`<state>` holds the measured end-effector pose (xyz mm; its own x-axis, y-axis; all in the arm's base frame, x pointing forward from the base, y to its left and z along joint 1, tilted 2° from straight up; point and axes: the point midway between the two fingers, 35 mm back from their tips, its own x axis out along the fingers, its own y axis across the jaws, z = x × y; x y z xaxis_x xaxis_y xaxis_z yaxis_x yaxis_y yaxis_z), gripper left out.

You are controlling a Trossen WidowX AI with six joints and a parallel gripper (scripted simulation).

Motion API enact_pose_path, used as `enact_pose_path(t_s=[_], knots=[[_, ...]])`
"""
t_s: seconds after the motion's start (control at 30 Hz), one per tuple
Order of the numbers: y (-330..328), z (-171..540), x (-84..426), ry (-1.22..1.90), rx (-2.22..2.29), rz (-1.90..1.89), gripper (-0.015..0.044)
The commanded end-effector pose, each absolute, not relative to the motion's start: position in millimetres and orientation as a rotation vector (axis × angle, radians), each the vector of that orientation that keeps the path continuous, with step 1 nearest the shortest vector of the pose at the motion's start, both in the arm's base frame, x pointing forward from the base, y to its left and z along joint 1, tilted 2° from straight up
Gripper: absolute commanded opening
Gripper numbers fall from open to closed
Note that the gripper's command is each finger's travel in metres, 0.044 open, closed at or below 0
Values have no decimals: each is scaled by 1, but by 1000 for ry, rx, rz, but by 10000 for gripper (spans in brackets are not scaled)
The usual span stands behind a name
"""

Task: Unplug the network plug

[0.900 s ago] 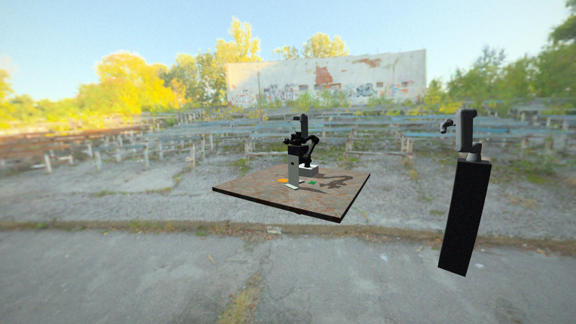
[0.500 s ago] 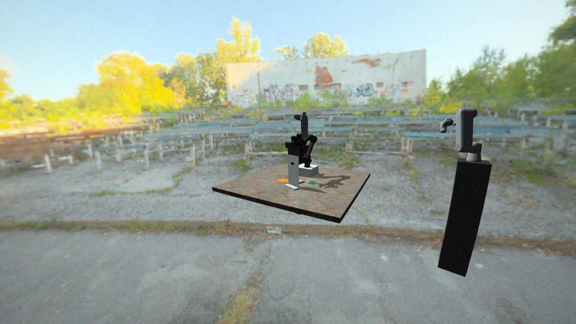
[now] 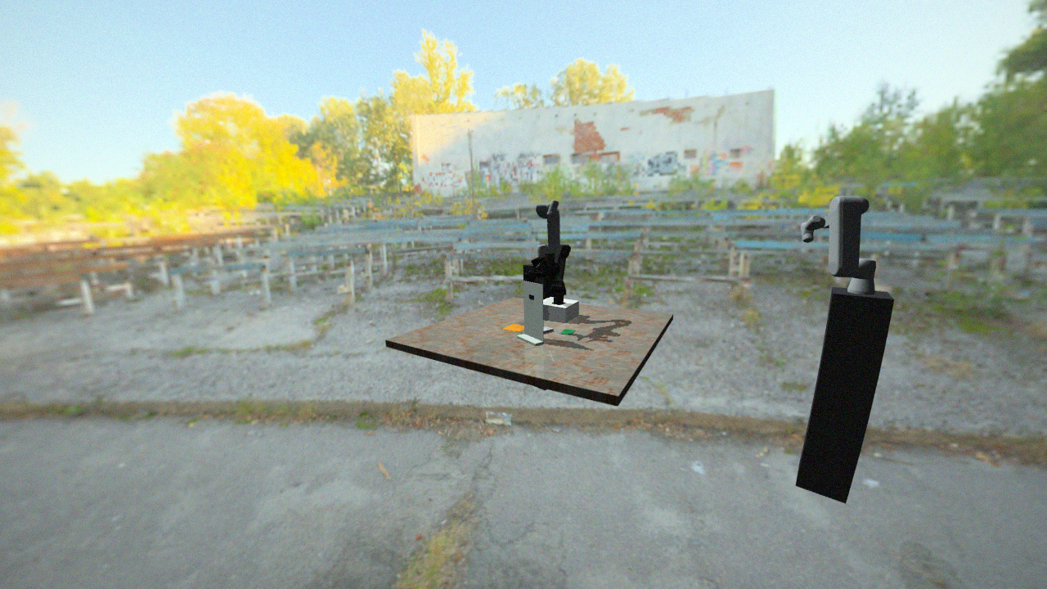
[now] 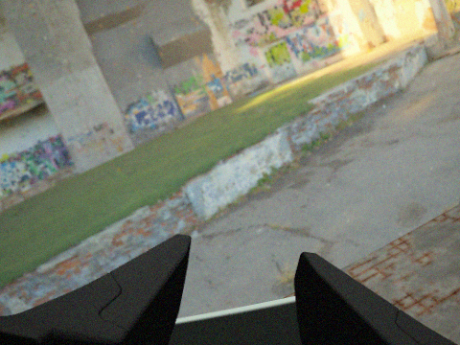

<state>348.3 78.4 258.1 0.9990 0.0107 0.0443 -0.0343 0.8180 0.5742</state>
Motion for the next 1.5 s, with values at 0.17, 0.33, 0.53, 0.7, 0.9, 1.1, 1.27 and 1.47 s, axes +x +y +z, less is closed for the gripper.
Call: enact_pose_path(t_s=[0.17,0.33,0.53,0.7,0.9,1.1,1.27,1.47], knots=[[114,225,339,-23,863,34,156],[131,209,330,-15,999,39,156],[150,190,315,-5,1162,44,156],[162,175,300,4,1297,48,156],[174,158,280,16,1458,50,156],[182,143,259,28,1613,52,156],[182,141,256,30,1631,52,156],[181,142,274,28,1631,53,156]])
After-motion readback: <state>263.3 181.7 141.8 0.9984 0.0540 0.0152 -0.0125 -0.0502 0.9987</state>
